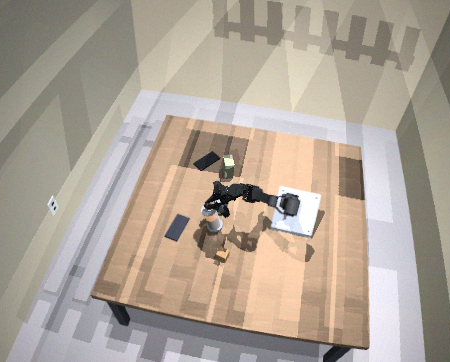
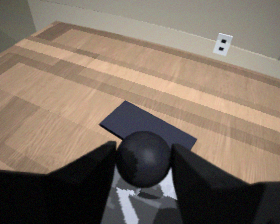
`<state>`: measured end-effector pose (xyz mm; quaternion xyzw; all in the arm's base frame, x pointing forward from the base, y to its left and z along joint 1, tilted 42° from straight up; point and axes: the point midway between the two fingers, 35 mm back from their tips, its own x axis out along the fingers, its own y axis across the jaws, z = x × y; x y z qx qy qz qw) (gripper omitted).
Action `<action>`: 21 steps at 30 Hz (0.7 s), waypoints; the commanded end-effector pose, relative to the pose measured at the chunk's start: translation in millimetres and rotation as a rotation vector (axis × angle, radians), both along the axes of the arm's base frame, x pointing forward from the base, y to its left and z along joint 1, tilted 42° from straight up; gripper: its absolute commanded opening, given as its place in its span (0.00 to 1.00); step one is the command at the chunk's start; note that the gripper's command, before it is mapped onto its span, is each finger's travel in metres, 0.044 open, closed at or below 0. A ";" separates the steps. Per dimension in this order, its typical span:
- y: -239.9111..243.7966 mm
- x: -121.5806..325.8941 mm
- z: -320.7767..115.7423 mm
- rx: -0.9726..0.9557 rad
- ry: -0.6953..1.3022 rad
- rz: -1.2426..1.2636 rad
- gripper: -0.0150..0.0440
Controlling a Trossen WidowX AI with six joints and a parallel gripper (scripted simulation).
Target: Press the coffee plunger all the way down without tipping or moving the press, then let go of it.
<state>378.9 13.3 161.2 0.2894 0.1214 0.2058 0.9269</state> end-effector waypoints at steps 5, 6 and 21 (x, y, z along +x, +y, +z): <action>0.0 0.0 0.0 0.000 0.000 0.000 0.47; 0.0 0.0 0.0 0.000 0.000 0.000 0.47; 0.0 0.0 0.0 0.000 0.000 0.000 1.00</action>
